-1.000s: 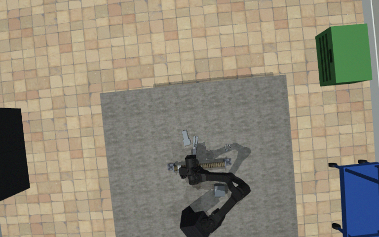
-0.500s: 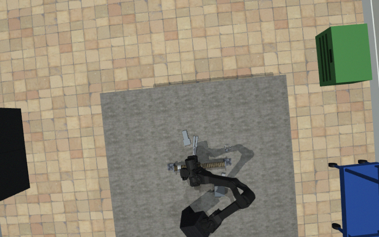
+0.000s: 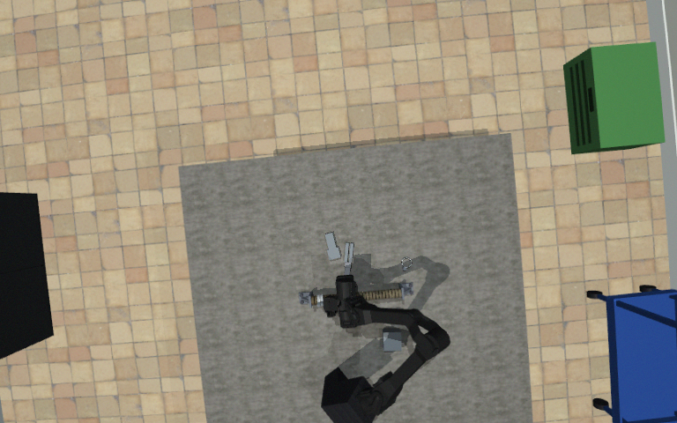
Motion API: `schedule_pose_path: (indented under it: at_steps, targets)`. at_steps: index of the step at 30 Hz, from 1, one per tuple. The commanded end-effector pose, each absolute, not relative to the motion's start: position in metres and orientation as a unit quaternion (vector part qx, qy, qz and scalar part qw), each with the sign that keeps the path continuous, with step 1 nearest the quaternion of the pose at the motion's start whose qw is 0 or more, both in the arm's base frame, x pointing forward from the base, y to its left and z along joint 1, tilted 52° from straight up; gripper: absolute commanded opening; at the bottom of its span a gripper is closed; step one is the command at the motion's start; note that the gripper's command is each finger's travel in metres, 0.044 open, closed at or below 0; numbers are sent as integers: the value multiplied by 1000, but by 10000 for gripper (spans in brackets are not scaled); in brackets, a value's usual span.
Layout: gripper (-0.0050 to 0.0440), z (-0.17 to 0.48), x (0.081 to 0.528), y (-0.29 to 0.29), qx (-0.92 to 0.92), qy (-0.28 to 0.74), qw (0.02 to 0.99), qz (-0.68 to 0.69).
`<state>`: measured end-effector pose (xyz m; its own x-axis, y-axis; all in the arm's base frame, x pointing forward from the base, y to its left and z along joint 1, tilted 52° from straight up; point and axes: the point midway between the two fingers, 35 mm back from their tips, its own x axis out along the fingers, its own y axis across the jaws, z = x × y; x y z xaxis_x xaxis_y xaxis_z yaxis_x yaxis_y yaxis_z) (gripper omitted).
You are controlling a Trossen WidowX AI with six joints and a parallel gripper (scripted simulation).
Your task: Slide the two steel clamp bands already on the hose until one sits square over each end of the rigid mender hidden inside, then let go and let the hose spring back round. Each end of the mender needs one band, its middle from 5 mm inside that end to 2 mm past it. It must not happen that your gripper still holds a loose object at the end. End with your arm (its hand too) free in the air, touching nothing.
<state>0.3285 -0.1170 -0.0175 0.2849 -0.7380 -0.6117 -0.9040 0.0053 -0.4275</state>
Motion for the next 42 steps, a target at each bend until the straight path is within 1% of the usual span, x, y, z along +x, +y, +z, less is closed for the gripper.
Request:
schedule_pose_path:
  at_steps: [1, 2, 9, 10, 17, 22, 34, 36, 39, 42]
  targets:
    - [368, -19, 329, -116, -699, 587, 395, 109]
    - [368, -19, 329, -116, -699, 587, 395, 109]
    - [200, -19, 329, -116, -699, 587, 395, 109]
    - [200, -19, 329, -116, -699, 587, 395, 109]
    - [153, -19, 329, -116, -699, 587, 395, 109]
    - [150, -19, 329, -116, -699, 587, 395, 109]
    - [70, -19, 329, -116, -699, 587, 395, 109]
    - [70, -19, 329, -116, -699, 587, 395, 109]
    - [0, -19, 329, -116, -699, 587, 395, 109]
    - [0, -19, 329, -116, -699, 587, 395, 109]
